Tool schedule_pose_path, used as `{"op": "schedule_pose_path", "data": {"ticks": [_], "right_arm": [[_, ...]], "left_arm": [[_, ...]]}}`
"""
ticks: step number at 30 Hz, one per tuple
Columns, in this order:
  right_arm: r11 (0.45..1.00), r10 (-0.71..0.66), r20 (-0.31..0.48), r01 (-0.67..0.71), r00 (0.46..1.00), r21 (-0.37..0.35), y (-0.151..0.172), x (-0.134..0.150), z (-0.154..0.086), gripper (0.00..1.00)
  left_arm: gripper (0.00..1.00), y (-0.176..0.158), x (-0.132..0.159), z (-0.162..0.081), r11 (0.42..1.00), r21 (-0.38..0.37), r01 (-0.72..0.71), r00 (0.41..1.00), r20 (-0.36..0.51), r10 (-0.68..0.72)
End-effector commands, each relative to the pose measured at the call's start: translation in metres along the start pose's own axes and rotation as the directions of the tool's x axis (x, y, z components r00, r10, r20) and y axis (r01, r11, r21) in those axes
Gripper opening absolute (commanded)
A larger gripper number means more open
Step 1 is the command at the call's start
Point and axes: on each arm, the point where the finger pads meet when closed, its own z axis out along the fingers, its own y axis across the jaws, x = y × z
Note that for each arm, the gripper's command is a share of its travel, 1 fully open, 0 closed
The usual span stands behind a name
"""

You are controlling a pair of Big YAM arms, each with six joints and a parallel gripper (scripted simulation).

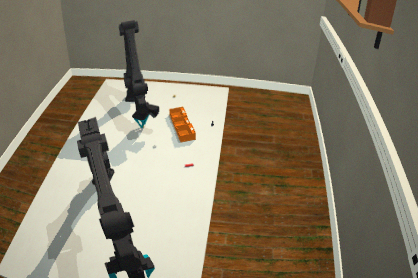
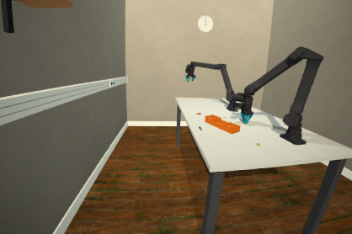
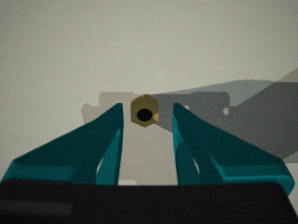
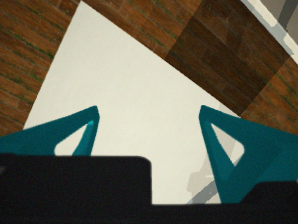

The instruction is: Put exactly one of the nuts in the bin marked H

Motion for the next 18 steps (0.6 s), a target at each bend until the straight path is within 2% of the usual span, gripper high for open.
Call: {"op": "schedule_pose_path", "data": {"ticks": [1, 16, 17, 18], "right_arm": [[1.000, 0.001, 0.015, -0.001, 1.000, 0.001, -0.001, -0.003, -0.008, 1.00], [1.000, 0.001, 0.015, -0.001, 1.000, 0.001, -0.001, -0.003, -0.008, 1.00], [1.000, 0.001, 0.015, -0.001, 1.000, 0.001, -0.001, -0.003, -0.008, 1.00], [1.000, 0.001, 0.015, -0.001, 1.000, 0.001, -0.001, -0.003, -0.008, 1.00]], "left_arm": [[0.30, 0.000, 0.004, 0.009, 1.000, -0.007, 0.000, 1.000, -0.003, 0.000], [0.30, -0.008, 0.000, 0.002, 1.000, 0.012, -0.003, 1.000, 0.013, 0.003], [0.11, -0.007, -0.004, 0.000, 1.000, 0.015, 0.000, 1.000, 0.014, 0.000], [0.11, -0.007, -0.004, 0.000, 1.000, 0.015, 0.000, 1.000, 0.014, 0.000]]}}
